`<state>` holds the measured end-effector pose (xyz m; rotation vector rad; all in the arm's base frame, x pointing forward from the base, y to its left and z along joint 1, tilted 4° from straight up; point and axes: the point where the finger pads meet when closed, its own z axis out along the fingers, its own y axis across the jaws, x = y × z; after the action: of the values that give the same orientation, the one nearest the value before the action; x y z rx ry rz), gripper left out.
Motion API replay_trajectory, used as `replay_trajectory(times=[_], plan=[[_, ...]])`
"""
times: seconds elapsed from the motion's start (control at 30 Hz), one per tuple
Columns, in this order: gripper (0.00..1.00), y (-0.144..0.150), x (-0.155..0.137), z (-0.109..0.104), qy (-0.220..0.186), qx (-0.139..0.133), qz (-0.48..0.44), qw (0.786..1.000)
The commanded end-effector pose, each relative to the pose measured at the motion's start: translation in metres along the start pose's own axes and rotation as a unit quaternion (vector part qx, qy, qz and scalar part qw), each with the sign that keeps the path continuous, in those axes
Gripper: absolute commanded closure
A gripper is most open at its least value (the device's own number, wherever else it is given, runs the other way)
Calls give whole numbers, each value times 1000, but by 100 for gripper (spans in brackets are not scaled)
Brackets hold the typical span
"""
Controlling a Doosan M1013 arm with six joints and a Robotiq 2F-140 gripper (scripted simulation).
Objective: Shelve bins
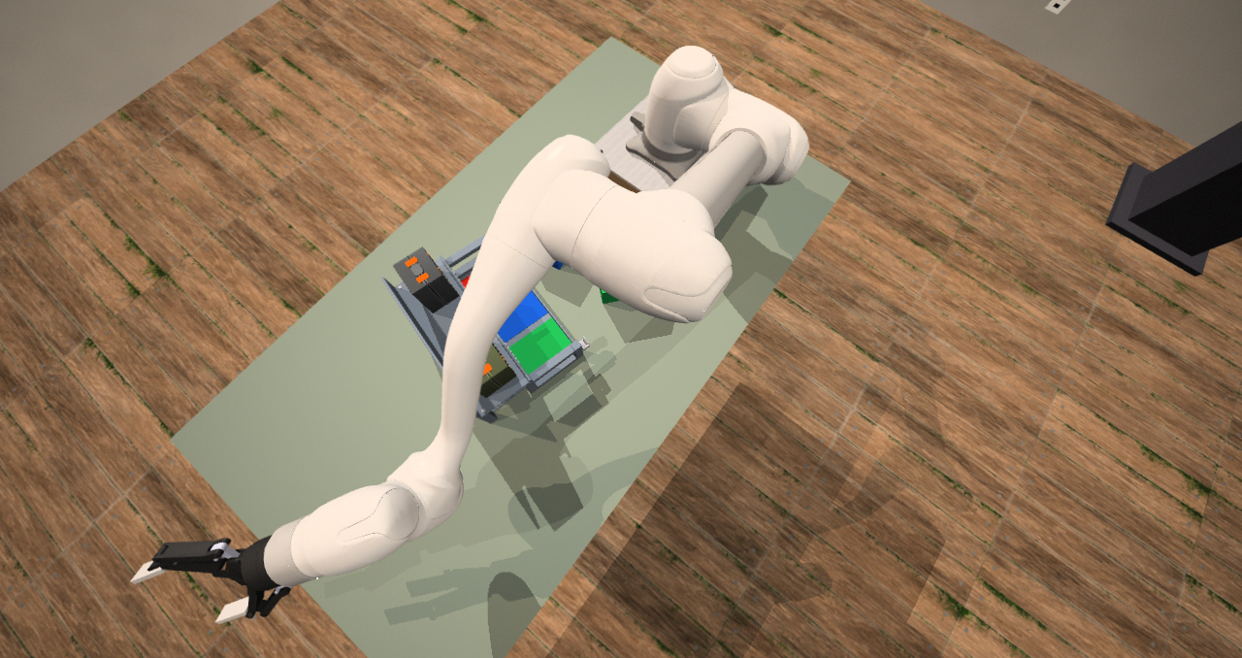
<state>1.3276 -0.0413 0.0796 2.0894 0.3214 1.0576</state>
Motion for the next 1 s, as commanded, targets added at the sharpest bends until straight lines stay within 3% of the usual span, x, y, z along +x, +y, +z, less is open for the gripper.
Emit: replay_trajectory(times=[0.0,0.67,0.97], plan=[[0,0,0,0,0,0,0,1000],[0,4,-1,-2,-3,0,2,1000],[0,69,-27,-39,-65,-2,25,998]])
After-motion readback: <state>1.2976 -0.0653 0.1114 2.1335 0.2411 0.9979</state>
